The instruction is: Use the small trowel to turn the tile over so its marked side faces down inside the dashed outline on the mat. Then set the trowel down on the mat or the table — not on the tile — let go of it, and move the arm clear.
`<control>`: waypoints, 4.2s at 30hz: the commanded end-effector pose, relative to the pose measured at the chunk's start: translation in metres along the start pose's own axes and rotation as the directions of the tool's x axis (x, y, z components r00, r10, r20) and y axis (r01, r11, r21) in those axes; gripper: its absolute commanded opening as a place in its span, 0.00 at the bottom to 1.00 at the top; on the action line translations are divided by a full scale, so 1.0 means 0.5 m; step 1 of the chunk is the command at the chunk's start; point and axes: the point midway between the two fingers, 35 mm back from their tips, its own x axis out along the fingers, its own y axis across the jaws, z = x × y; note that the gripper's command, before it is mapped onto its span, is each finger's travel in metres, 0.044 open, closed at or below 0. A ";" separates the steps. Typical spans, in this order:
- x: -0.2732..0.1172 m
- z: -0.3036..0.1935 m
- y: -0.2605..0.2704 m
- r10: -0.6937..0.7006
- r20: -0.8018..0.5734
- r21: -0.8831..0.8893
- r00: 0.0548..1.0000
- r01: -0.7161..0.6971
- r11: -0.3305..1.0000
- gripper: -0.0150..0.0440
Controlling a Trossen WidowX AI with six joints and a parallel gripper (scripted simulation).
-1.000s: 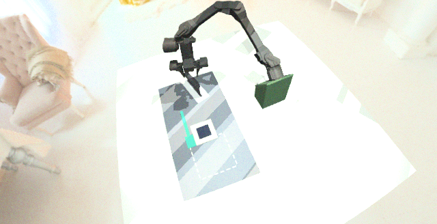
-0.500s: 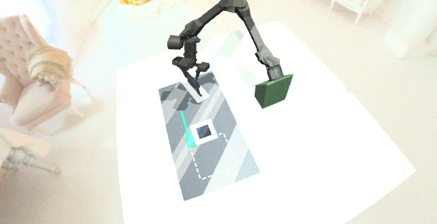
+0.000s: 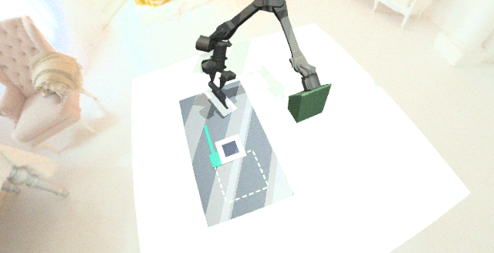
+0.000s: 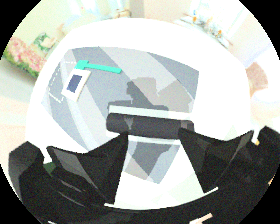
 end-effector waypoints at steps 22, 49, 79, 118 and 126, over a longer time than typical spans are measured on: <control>0.021 -0.036 0.016 -0.048 0.190 0.671 0.981 -0.094 0.735 0.76; 0.018 -0.054 0.059 -0.143 0.431 0.899 0.891 -0.437 -0.012 0.76; 0.075 -0.025 0.048 -0.149 0.443 0.889 0.884 -0.455 -0.054 0.76; 0.123 -0.002 0.044 -0.149 0.443 0.889 0.884 -0.455 -0.054 0.33; 0.115 0.002 0.044 -0.149 0.444 0.889 0.884 -0.455 -0.054 0.25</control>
